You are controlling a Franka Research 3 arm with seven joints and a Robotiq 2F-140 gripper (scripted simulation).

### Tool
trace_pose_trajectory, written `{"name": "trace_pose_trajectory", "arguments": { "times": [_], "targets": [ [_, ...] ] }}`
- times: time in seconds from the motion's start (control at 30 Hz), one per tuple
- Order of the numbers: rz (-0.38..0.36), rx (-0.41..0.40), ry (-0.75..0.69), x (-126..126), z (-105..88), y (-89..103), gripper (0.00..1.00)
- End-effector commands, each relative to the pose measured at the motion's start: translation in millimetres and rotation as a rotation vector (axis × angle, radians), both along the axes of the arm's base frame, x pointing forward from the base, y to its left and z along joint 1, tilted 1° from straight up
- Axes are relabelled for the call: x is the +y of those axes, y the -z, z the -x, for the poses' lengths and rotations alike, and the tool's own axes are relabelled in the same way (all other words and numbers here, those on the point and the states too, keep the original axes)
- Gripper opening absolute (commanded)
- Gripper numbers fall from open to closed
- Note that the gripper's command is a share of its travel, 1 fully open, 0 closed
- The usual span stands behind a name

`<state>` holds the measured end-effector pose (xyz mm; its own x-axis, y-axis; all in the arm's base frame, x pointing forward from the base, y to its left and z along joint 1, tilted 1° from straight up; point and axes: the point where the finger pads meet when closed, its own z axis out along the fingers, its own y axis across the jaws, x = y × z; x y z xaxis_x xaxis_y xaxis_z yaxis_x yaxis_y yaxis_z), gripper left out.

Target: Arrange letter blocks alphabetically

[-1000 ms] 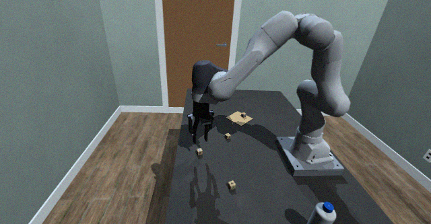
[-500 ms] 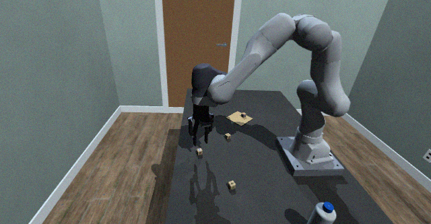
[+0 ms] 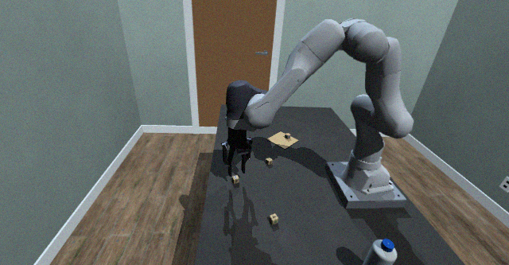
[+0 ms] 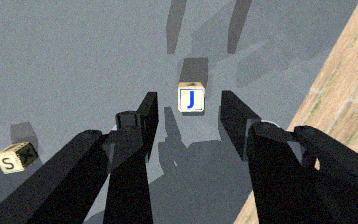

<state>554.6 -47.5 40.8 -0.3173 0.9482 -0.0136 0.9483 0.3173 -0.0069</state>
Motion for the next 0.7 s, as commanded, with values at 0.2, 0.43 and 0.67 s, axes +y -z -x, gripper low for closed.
{"name": "trace_pose_trajectory", "arguments": {
  "times": [0.2, 0.43, 0.67],
  "targets": [
    [-0.001, -0.009, -0.010, -0.4, -3.0, 9.0, 0.43],
    [-0.001, -0.009, -0.010, -0.6, -3.2, 13.7, 0.43],
    [-0.001, -0.009, -0.010, -0.6, -3.2, 15.0, 0.43]
  ]
}}
